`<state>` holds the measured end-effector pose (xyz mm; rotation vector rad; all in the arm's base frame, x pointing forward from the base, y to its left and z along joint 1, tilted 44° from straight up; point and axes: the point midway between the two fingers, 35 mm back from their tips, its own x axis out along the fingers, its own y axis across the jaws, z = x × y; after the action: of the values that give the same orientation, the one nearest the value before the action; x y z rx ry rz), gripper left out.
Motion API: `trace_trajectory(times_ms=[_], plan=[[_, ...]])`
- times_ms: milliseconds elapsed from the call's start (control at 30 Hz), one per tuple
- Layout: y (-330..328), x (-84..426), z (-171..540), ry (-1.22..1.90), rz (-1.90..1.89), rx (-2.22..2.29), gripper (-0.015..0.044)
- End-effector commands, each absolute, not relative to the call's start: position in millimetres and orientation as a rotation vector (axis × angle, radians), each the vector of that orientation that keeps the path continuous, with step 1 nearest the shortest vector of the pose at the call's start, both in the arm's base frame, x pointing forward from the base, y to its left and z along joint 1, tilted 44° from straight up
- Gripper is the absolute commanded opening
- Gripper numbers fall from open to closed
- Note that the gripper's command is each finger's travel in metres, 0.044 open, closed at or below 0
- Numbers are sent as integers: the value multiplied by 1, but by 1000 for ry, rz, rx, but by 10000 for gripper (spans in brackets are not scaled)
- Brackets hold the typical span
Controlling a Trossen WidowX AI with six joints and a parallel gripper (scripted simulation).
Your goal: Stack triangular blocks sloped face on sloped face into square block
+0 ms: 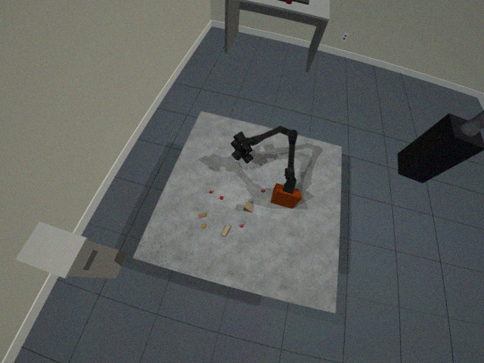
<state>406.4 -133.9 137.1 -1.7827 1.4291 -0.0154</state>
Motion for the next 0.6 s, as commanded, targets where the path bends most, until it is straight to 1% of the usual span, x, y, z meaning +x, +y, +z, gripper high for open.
trace_trajectory(times_ms=[0, 567], plan=[[-133, 408, 141, 1395, -65, -1662, 0], [-133, 401, 145, 1331, -251, -1133, 0]])
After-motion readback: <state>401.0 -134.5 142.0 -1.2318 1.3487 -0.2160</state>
